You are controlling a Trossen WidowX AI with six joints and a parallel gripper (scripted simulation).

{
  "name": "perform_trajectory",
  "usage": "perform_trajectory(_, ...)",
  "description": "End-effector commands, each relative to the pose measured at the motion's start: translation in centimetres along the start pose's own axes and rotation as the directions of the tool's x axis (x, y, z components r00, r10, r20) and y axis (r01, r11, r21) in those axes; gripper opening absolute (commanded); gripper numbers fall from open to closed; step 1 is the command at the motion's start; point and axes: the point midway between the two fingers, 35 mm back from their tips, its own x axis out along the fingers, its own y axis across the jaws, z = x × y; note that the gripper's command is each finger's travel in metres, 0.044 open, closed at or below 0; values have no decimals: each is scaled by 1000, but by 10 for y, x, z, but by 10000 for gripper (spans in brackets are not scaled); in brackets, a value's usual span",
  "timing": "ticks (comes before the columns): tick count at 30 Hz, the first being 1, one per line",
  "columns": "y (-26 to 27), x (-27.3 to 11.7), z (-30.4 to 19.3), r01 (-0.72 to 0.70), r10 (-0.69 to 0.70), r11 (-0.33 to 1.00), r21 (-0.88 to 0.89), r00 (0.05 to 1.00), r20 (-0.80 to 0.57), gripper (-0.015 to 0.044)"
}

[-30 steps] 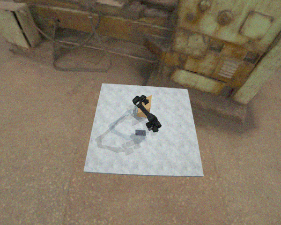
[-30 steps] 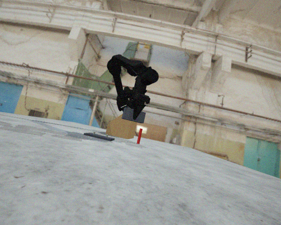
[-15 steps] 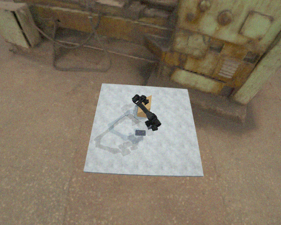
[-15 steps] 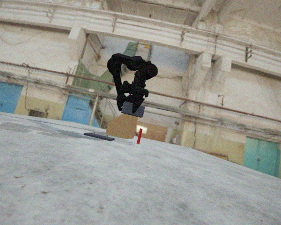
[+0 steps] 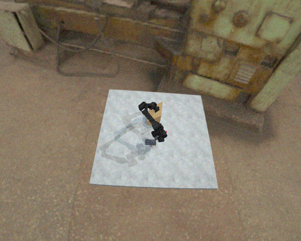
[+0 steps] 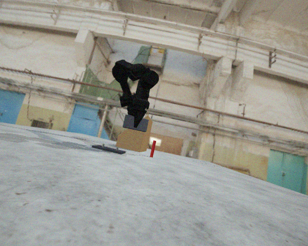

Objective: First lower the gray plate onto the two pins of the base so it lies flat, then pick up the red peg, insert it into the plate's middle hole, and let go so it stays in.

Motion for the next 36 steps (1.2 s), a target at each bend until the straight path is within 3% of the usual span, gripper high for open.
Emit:
perform_trajectory(1,-1,7,12,-2,2,1000,25,1000,4,0)
perform_trajectory(26,-16,50,79,2,-8,979,202,1000,25,0)
perform_trajectory(36,-17,51,81,3,-8,978,206,1000,26,0)
